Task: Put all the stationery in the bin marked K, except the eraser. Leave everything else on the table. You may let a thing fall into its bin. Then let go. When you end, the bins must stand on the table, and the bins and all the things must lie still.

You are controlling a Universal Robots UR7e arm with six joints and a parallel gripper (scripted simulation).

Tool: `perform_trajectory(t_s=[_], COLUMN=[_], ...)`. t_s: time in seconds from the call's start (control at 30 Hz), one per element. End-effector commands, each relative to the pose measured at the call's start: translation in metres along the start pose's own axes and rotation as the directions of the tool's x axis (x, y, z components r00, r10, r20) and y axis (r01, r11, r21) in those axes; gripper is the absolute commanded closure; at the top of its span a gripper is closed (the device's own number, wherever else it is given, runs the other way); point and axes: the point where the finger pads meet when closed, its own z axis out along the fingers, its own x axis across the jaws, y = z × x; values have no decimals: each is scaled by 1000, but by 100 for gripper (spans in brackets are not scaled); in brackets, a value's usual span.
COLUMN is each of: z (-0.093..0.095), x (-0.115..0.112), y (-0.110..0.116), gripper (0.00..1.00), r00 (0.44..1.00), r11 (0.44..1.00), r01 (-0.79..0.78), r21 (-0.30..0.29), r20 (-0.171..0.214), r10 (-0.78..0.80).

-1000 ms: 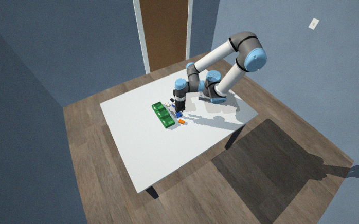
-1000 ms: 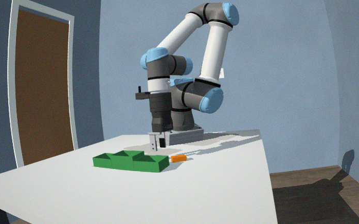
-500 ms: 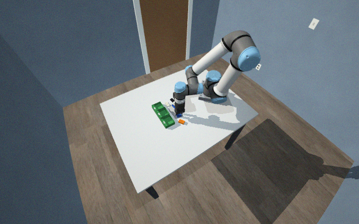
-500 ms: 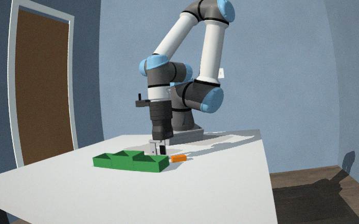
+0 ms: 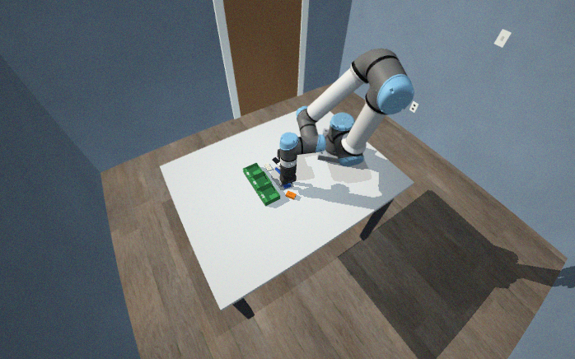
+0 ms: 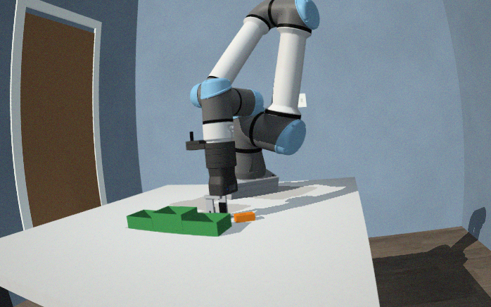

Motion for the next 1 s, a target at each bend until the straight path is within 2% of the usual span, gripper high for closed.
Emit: perform_trajectory(t_s=[0.0, 0.07, 0.1, 0.97], z=[0, 0, 0, 0], x=[0, 0, 0, 0], y=[0, 0, 0, 0], gripper=[0, 0, 30, 30], r00=[1000, 1000, 1000, 1000], r11=[1000, 1000, 1000, 1000], r01=[0, 0, 0, 0], r21=[0, 0, 0, 0], r20=[1, 1, 1, 1], r10=[0, 0, 0, 0])
